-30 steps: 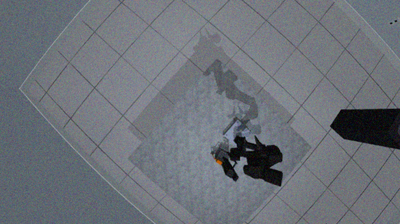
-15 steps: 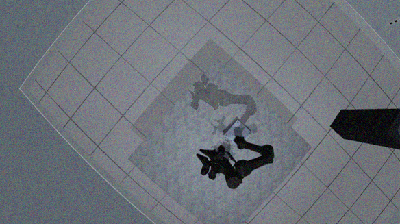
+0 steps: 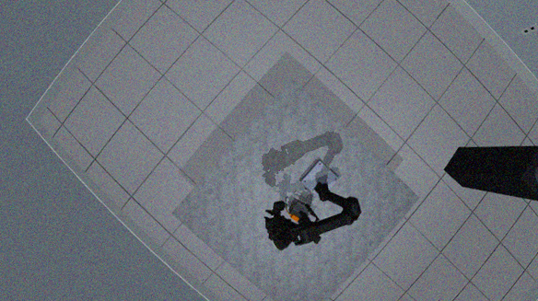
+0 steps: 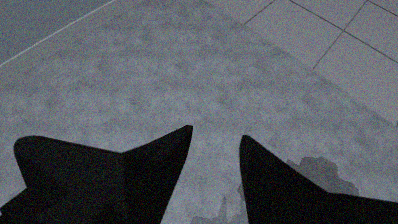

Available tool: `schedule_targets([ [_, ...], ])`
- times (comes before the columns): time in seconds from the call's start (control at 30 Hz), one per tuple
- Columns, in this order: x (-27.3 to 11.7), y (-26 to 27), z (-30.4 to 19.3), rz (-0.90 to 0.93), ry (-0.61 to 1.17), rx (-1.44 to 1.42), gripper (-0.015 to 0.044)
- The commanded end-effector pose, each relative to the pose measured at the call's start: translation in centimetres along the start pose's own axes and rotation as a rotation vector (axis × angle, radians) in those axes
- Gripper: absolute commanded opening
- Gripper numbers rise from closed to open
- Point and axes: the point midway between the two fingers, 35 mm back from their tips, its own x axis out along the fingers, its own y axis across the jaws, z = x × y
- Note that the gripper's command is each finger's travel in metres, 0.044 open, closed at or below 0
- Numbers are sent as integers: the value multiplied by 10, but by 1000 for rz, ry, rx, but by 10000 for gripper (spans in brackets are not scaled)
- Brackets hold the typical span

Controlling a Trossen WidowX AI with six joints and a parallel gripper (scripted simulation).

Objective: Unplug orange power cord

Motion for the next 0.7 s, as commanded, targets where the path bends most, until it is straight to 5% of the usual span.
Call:
schedule_targets([
  [0.0,16,22,-74,15,331,152,160],
  [0.23,2,35,-166,-145,761,392,160],
  [0.67,2,35,-167,-155,774,401,160],
])
